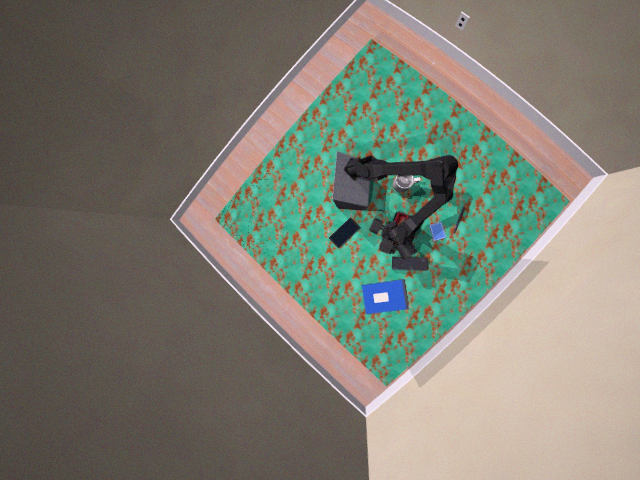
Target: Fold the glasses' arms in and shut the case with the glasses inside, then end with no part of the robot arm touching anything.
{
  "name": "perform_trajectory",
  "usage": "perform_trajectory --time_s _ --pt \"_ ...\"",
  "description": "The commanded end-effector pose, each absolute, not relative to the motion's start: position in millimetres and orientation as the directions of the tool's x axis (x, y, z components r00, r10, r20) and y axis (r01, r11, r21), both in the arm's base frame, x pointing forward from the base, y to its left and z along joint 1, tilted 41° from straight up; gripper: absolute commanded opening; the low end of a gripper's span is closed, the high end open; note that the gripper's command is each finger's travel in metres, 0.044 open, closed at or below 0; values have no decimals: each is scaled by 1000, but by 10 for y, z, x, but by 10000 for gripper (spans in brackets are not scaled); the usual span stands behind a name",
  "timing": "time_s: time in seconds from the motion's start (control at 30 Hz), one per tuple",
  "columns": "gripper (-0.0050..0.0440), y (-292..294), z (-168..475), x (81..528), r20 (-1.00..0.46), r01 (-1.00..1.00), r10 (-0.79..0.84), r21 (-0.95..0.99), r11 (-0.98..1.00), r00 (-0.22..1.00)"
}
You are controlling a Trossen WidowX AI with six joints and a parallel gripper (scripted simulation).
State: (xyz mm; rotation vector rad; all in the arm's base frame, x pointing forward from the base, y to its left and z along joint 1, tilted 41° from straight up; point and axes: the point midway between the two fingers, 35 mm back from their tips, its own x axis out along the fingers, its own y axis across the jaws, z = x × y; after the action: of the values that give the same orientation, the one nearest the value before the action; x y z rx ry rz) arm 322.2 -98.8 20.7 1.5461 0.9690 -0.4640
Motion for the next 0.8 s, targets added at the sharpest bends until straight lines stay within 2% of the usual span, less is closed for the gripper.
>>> perform_trajectory --time_s 0.0,0.77 --pt "0 -966 248 3237 -751 783 317 621 42 579" --pt "0 -879 327 3291 -751 783 317 621 42 579"
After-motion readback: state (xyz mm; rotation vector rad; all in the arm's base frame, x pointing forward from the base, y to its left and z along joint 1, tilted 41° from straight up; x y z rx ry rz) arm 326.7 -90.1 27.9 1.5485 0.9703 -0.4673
